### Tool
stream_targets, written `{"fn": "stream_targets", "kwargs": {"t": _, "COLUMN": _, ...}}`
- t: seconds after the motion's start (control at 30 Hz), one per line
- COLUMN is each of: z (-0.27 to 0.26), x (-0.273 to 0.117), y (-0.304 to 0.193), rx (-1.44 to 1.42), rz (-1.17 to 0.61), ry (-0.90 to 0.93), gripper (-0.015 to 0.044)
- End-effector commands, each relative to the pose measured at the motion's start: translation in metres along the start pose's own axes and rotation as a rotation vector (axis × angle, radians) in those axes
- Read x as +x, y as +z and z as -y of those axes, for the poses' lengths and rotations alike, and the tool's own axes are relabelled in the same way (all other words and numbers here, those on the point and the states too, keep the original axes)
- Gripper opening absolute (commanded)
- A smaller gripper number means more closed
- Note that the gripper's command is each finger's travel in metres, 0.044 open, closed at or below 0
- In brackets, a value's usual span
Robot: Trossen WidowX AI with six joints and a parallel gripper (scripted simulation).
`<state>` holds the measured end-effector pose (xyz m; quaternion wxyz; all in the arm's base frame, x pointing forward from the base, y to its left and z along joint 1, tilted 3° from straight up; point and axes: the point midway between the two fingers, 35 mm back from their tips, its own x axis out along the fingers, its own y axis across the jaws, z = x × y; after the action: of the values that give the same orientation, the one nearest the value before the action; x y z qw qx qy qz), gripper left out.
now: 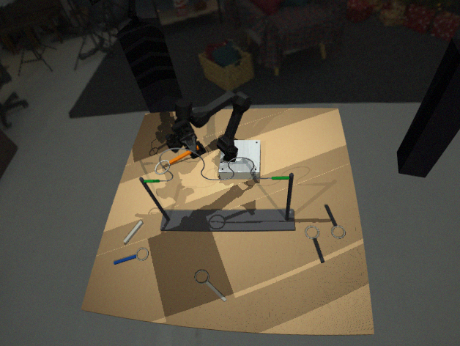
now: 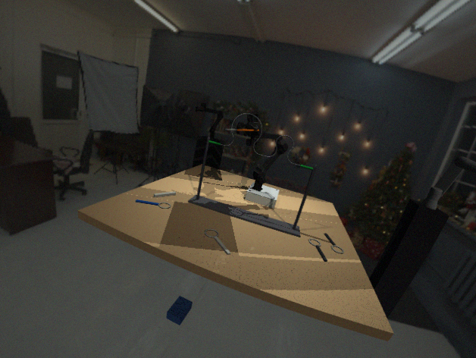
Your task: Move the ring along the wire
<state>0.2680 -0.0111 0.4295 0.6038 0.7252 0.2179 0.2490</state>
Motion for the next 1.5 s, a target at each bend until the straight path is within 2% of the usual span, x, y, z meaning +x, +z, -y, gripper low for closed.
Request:
{"fn": "stream_targets", "kwargs": {"t": 0.0, "z": -0.001, "x": 0.000, "y": -0.002, "rx": -0.048, "rz": -0.004, "ry": -0.019, "gripper": -0.0150}}
{"fn": "stream_targets", "kwargs": {"t": 1.47, "z": 0.014, "x": -0.012, "y": 0.002, "rx": -0.460, "rz": -0.067, "ry": -0.256, "gripper": -0.0150}}
